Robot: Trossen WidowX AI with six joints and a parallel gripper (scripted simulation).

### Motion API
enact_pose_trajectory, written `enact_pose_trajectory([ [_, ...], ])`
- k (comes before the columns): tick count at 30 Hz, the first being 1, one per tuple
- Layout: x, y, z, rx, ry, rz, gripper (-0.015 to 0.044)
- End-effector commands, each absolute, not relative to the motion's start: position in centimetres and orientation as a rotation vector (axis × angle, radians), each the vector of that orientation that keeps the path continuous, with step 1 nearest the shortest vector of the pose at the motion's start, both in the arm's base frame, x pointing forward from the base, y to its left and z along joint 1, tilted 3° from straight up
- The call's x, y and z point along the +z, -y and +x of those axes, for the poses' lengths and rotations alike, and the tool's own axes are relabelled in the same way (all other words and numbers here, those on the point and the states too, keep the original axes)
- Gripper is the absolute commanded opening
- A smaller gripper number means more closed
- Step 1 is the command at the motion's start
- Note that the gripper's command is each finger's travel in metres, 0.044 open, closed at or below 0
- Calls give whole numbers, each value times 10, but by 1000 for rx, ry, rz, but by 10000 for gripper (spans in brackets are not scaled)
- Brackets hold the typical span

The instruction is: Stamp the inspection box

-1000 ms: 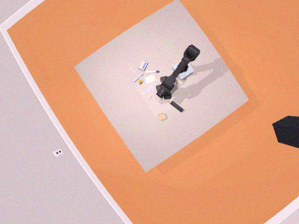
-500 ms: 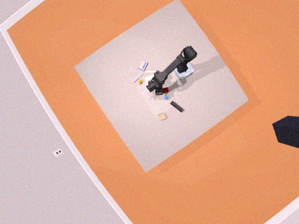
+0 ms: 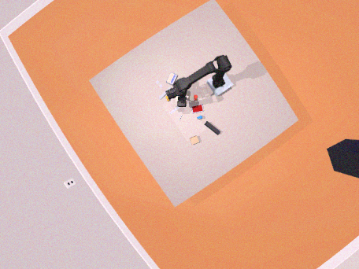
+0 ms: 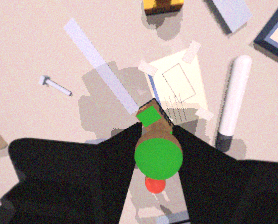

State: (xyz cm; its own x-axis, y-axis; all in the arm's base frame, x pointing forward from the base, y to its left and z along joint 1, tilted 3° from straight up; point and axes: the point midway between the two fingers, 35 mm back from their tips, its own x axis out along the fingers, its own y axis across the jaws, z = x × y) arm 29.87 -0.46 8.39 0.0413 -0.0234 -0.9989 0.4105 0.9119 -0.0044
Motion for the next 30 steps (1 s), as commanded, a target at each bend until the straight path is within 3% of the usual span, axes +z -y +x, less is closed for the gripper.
enact_pose_trajectory([
  [1, 86, 20, 304, -354, -1491, 338, 0],
  [30, 72, 40, 310, -373, -1484, 356, 0],
])
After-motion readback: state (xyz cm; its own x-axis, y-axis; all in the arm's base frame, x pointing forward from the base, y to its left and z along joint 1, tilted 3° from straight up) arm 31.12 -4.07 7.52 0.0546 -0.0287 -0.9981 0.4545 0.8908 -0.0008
